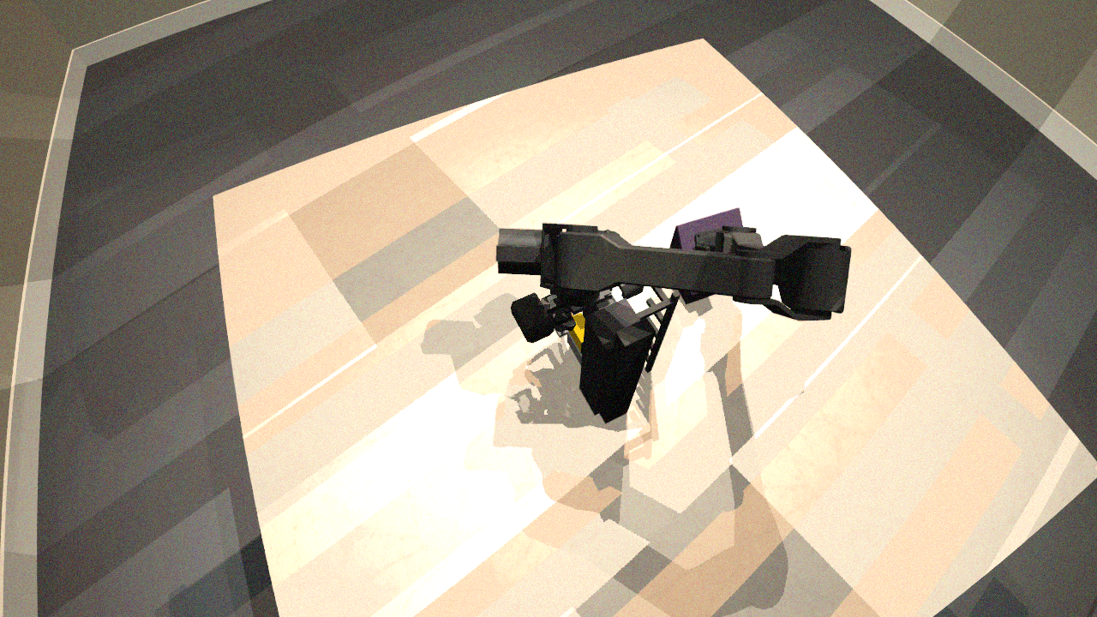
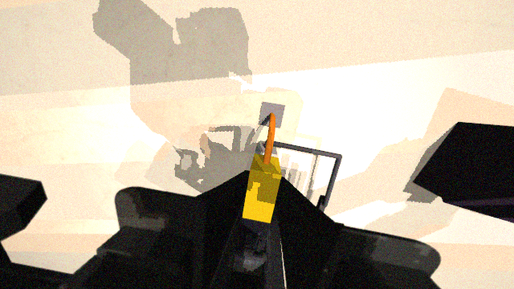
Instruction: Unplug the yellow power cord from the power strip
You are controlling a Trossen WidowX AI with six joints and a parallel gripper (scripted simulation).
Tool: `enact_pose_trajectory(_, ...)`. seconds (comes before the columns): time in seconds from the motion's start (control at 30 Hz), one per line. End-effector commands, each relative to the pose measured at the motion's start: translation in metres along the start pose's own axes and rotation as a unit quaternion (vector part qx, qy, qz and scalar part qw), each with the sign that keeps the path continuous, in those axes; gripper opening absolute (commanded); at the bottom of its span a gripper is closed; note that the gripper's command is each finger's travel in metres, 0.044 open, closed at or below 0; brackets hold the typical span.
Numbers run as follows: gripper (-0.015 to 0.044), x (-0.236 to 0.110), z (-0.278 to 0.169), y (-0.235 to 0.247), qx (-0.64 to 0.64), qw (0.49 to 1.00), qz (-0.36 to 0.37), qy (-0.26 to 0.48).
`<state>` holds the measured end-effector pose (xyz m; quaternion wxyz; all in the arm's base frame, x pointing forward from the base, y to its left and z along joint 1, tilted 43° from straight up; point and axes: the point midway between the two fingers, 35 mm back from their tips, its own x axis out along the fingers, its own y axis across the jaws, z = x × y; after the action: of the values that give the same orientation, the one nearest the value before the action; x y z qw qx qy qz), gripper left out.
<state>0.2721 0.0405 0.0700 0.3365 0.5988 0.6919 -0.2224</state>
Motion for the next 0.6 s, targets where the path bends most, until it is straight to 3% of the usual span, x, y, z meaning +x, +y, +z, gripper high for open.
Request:
enact_pose_trajectory(0.0,0.0000,-0.001,0.010,0.001,0.001,1.000,0.002,-0.004)
enact_pose_trajectory(0.57,0.0000,-0.003,0.038,0.002,0.001,1.000,0.002,-0.005)
